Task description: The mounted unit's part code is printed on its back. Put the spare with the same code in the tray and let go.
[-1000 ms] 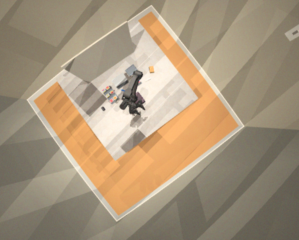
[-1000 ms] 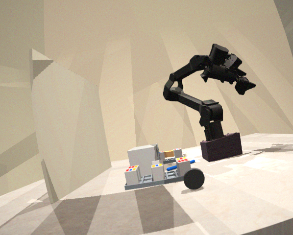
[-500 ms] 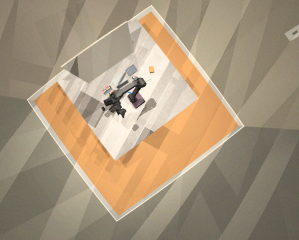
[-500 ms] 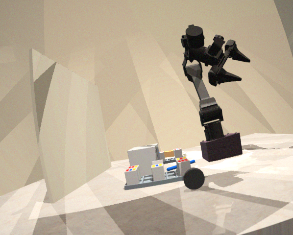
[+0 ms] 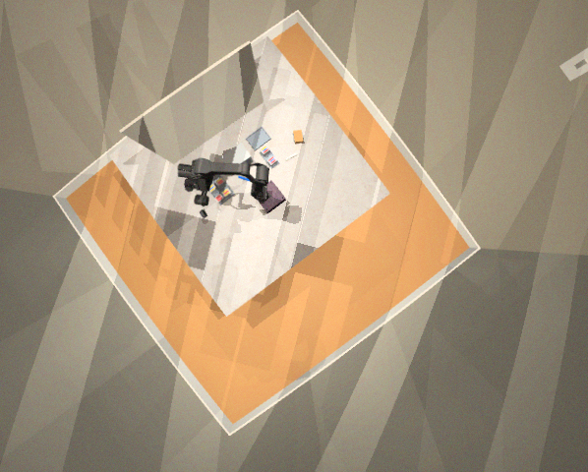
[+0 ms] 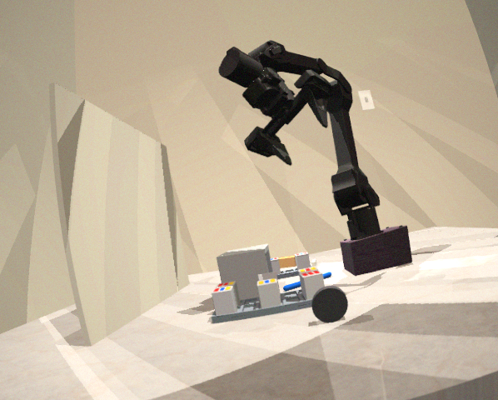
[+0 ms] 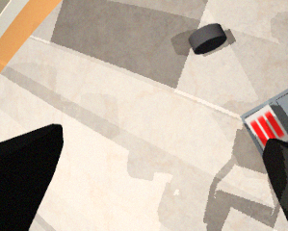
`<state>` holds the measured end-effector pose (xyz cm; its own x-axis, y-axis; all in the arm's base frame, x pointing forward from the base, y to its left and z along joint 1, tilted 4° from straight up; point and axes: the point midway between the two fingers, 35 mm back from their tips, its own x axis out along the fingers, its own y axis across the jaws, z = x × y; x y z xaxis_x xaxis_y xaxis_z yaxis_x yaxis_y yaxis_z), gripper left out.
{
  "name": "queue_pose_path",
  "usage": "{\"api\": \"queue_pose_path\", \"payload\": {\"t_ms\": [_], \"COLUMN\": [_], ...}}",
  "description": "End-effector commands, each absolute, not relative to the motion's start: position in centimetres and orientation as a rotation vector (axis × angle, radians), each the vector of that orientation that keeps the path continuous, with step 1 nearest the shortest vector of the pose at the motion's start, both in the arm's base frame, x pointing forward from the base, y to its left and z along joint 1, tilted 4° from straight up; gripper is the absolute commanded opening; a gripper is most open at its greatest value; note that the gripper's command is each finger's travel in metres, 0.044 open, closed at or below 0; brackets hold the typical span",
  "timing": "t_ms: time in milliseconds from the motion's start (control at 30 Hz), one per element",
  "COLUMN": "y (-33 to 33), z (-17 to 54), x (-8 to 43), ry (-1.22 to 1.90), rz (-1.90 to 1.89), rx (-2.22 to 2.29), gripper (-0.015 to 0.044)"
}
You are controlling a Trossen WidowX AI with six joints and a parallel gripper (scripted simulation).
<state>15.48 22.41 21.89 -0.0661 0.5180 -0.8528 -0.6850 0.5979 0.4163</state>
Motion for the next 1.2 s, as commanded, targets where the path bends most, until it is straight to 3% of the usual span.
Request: {"api": "queue_pose_path", "payload": {"t_ms": [0, 367, 633, 1167], "y": [19.8, 6.8, -4.5, -4.7], "z": [21.7, 20.2, 19.1, 19.1], "x": [20.5, 31.9, 35.2, 35.2], "ry": [1.319, 1.390, 1.469, 1.471], "rz": [0.785, 0.194, -0.166, -0.174], "rx": [-0.114, 0.026, 0.105, 0.106], "gripper": [0.0440, 0.0440, 0.0440, 0.0440]}}
